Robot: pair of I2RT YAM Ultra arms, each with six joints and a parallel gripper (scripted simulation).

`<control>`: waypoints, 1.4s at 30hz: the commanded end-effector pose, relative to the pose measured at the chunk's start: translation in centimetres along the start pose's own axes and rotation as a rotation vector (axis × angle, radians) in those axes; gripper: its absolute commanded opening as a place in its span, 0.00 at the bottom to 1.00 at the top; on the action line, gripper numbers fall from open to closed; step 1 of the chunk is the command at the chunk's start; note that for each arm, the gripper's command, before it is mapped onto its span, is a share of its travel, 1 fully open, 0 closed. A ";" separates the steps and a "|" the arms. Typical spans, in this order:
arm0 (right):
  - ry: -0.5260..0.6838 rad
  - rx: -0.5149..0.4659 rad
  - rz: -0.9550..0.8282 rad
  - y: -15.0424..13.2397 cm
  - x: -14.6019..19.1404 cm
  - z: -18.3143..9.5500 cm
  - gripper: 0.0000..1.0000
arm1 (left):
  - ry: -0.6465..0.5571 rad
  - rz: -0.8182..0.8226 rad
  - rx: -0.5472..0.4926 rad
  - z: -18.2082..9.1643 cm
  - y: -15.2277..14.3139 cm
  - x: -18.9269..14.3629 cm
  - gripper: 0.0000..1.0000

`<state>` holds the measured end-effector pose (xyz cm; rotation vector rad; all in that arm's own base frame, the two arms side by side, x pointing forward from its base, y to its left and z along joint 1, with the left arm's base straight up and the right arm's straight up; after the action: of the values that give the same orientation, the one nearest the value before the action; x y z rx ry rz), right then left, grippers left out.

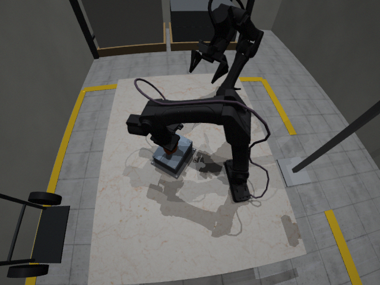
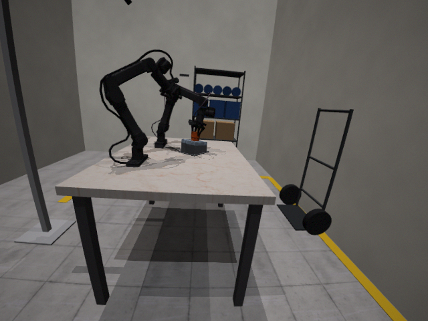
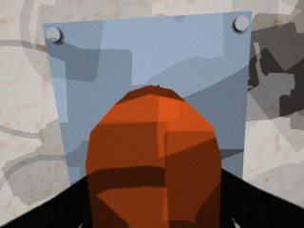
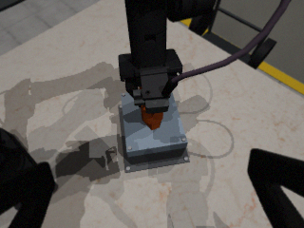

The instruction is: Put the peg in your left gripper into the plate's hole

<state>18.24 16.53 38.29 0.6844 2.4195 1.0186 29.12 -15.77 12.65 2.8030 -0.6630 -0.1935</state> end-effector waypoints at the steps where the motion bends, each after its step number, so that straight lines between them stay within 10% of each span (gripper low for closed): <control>1: -0.014 -0.047 0.002 1.1 -0.1 -1.4 1.00 | 0.021 -0.014 -0.017 -0.3 0.1 0.1 0.40; 30: -0.014 -0.047 0.002 1.1 -0.1 -1.4 1.00 | -0.009 -0.016 -0.021 2.2 -0.4 0.2 0.40; 33: -0.014 -0.047 0.002 1.1 -0.1 -1.4 1.00 | 0.011 -0.007 -0.018 1.1 -0.4 0.3 0.70; 42: -0.014 -0.047 0.002 1.1 -0.1 -1.4 1.00 | -0.016 -0.017 -0.011 -0.3 -1.1 0.6 0.70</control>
<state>18.24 16.53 38.29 0.6844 2.4196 1.0185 30.25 -15.20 12.31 2.8025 -0.6239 -0.1750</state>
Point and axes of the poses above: on each arm, the point where the finger pads meet when closed, its own z axis out along the fingers, its own x axis across the jaws, y = z × x, the point moved 2 cm from there along -z, back along the fingers, and after that the axes turned 12 degrees about -z, right-handed, at the moved point
